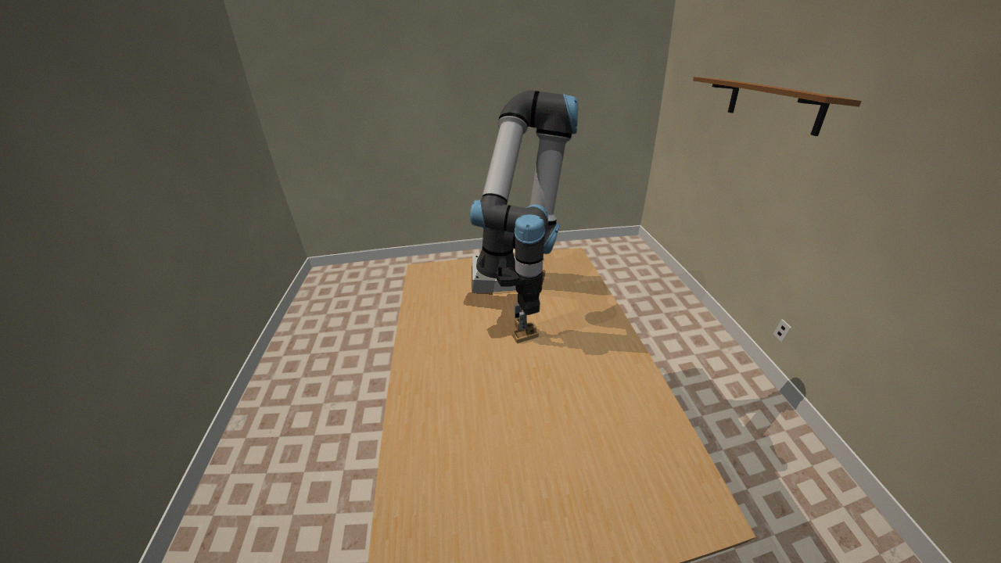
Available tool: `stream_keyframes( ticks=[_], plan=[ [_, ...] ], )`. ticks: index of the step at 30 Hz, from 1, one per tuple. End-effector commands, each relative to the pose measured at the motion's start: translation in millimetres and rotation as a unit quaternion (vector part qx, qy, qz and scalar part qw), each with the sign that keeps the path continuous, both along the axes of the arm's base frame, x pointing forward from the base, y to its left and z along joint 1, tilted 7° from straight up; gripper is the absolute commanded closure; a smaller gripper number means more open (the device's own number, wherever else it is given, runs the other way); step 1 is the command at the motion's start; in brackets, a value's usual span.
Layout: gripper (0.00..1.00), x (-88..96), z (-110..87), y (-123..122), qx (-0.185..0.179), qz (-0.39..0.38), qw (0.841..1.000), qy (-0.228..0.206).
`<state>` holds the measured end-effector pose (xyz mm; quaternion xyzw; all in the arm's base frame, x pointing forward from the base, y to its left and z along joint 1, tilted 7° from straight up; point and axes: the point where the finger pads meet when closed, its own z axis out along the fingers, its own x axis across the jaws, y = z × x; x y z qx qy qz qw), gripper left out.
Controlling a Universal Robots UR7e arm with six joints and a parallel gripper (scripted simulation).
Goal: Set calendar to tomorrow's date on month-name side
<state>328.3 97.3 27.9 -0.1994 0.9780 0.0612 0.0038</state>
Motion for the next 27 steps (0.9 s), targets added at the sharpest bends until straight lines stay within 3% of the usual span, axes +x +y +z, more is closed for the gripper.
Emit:
stream_keyframes(
  ticks=[1, 27],
  plan=[
    [0.43, 0.4, 0.3, -0.1, 0.000, 0.000, 1.000, -0.001],
    [0.43, 0.4, -2.7, 0.3, 0.000, 0.000, 1.000, -0.001]
  ],
)
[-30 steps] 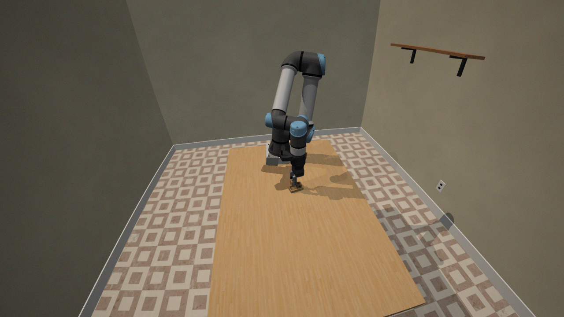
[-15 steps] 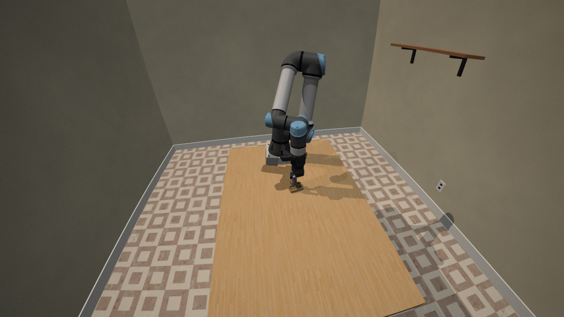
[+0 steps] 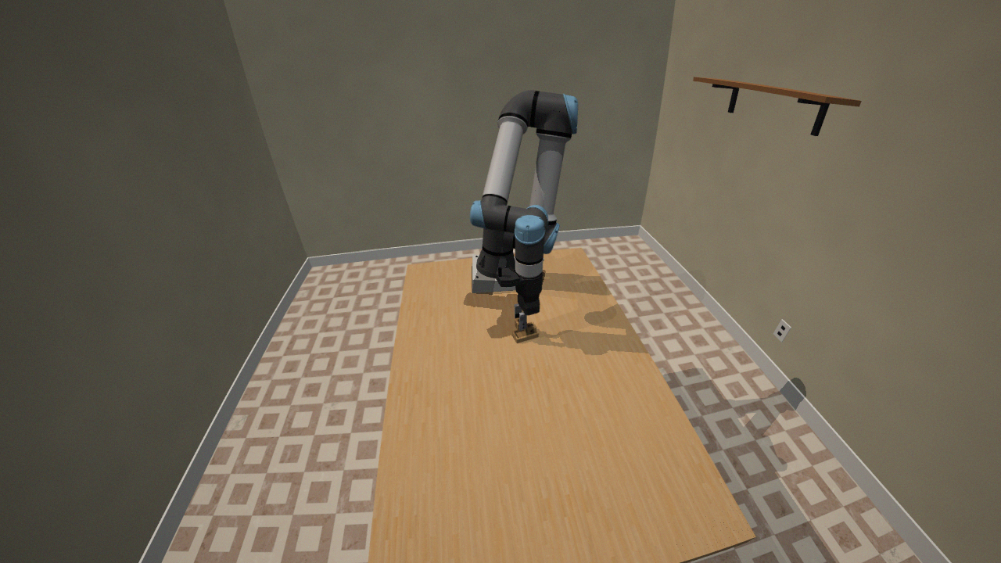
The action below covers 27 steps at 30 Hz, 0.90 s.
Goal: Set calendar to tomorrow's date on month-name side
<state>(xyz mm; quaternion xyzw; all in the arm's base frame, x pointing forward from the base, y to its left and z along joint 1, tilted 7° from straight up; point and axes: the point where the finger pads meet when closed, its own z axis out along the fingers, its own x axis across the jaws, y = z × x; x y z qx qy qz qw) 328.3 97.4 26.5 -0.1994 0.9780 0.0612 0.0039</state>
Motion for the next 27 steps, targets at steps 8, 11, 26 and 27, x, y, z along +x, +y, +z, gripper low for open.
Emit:
stream_keyframes(
  ticks=[8, 11, 26, 27],
  plan=[
    [0.43, 0.3, -5.7, 0.7, 0.000, 0.000, 1.000, 0.000],
    [0.43, 0.2, -8.3, 1.0, 0.000, 0.000, 1.000, 0.000],
    [0.43, 0.0, -18.8, 2.3, 0.000, 0.000, 1.000, 0.000],
    [0.43, 0.0, -19.4, 2.3, 0.000, 0.000, 1.000, 0.000]
  ],
)
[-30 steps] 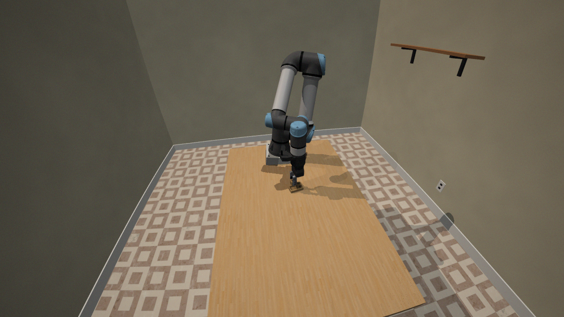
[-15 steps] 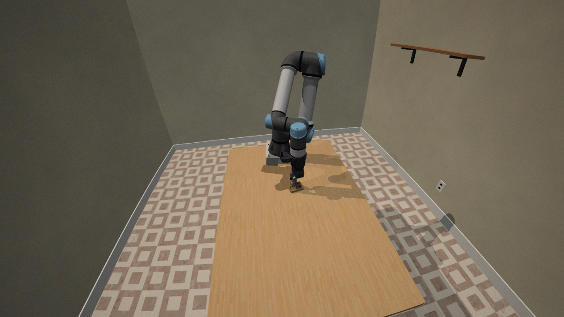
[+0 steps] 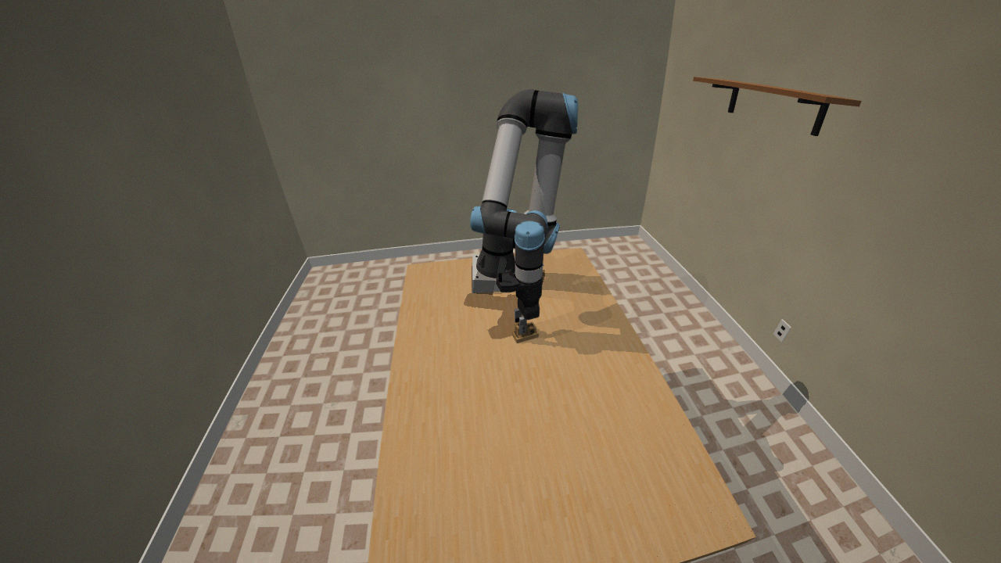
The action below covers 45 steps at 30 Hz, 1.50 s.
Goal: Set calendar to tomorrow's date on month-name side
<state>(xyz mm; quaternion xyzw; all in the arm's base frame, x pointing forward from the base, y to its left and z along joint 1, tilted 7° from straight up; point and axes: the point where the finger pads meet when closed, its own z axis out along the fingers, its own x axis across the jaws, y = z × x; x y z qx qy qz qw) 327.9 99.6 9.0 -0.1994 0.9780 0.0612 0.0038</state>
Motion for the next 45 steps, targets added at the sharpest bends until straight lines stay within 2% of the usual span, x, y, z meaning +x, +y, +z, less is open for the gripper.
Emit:
stream_keyframes(
  ticks=[1, 45],
  plan=[
    [0.43, 0.4, -2.4, 0.3, 0.000, 0.000, 1.000, -0.001],
    [0.43, 0.3, -6.1, 0.7, 0.000, 0.000, 1.000, -0.001]
  ],
)
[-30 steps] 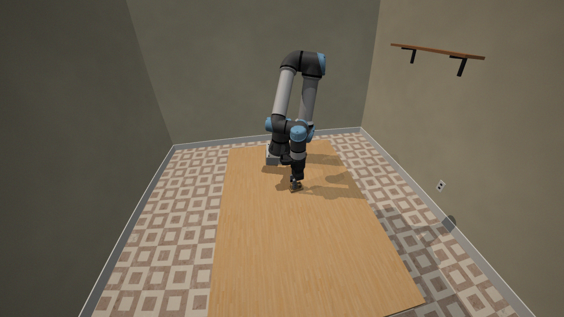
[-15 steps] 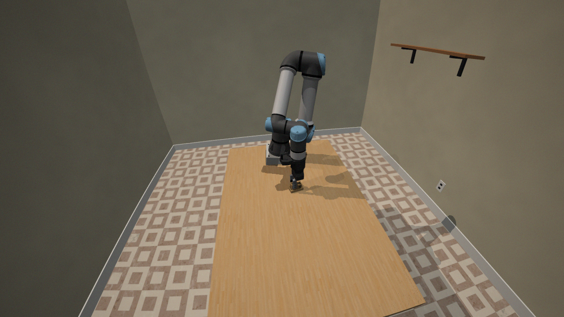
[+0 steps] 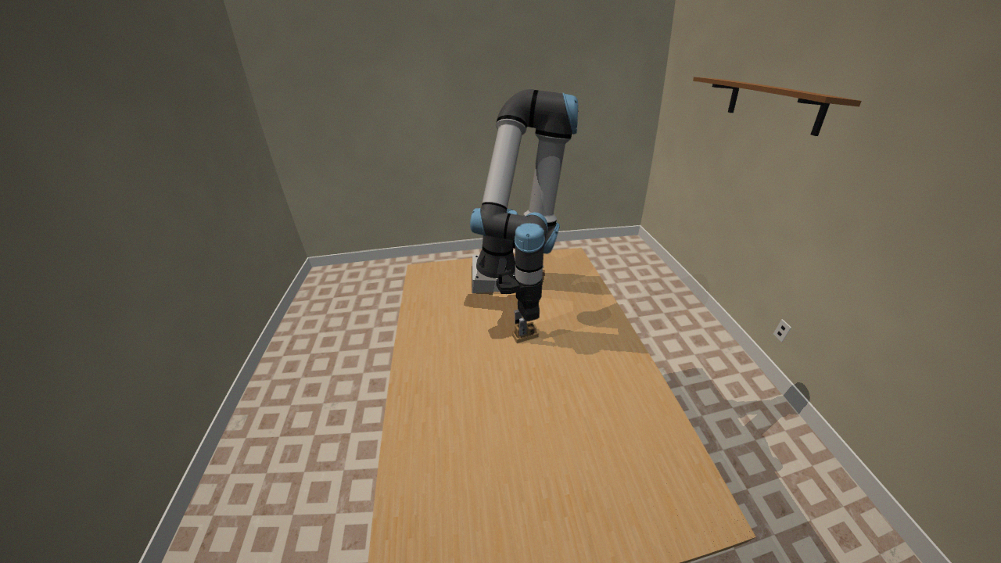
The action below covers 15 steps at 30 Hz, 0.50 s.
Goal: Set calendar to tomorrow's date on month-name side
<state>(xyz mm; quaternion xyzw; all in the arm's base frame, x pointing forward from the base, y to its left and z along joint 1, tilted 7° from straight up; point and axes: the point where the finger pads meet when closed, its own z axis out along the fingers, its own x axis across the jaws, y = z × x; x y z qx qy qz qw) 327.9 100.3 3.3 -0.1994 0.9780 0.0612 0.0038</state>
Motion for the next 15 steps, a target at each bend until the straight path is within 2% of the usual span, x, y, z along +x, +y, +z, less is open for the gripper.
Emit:
stream_keyframes(
  ticks=[1, 15],
  plan=[
    [0.43, 0.4, -0.7, 0.1, 0.000, 0.000, 1.000, -0.001],
    [0.43, 0.3, -6.2, 0.7, 0.000, 0.000, 1.000, -0.001]
  ],
)
